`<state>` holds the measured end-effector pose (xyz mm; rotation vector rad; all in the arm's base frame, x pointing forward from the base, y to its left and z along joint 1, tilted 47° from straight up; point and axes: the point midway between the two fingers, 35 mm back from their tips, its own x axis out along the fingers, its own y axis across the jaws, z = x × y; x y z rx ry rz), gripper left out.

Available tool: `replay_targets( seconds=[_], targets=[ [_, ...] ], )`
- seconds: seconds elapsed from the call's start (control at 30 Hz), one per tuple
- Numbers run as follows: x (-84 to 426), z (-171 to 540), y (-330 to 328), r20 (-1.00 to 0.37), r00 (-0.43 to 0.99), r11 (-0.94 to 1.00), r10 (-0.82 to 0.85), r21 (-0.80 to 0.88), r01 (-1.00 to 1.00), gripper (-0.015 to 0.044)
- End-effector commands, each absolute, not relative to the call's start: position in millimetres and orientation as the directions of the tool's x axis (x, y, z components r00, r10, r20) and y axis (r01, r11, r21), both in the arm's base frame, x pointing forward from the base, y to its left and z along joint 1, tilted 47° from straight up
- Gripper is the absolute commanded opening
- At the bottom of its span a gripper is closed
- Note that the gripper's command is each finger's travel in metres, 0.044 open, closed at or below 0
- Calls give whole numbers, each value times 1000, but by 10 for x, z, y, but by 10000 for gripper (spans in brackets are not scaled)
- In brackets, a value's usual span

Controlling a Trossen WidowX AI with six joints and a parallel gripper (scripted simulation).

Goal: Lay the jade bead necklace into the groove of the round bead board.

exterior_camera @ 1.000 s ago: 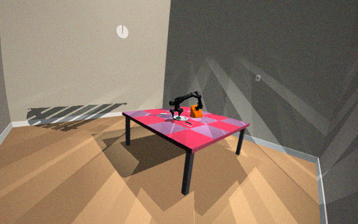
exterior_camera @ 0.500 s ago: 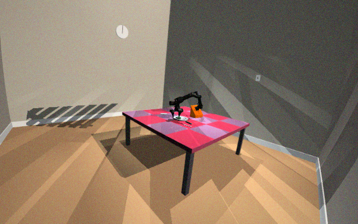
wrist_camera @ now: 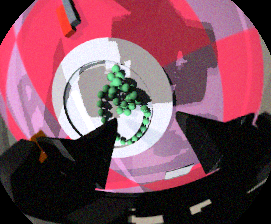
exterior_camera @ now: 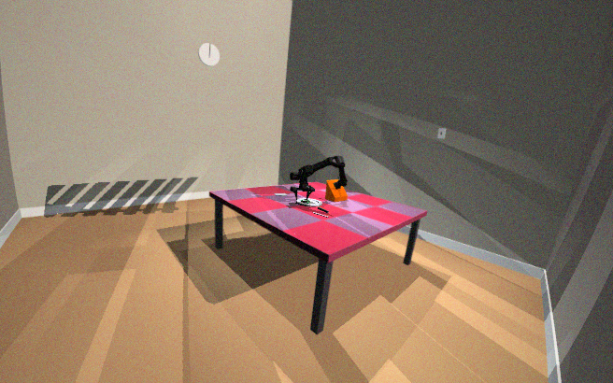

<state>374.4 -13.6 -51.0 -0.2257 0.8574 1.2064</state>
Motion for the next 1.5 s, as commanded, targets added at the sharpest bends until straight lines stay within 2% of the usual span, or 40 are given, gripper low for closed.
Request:
replay_targets(
  seconds=[0.0,0.13,0.3,0.5,0.6,0.77,0.93,1.47],
  targets=[
    [3753,-462,-170,-684,100,549,723,481,-684,230],
    [3751,-421,-191,-684,100,669,723,655,-351,125],
    [3749,-369,-218,-684,100,672,722,729,134,120],
    [3745,-307,-249,-684,100,465,722,587,663,120],
    [3742,-280,-263,-684,100,341,722,478,810,120],
    [3739,-243,-281,-684,99,129,722,274,953,120],
    [3736,-219,-293,-684,99,-67,722,74,995,120],
    [3738,-227,-283,-684,99,-70,722,70,995,120]
  ],
)
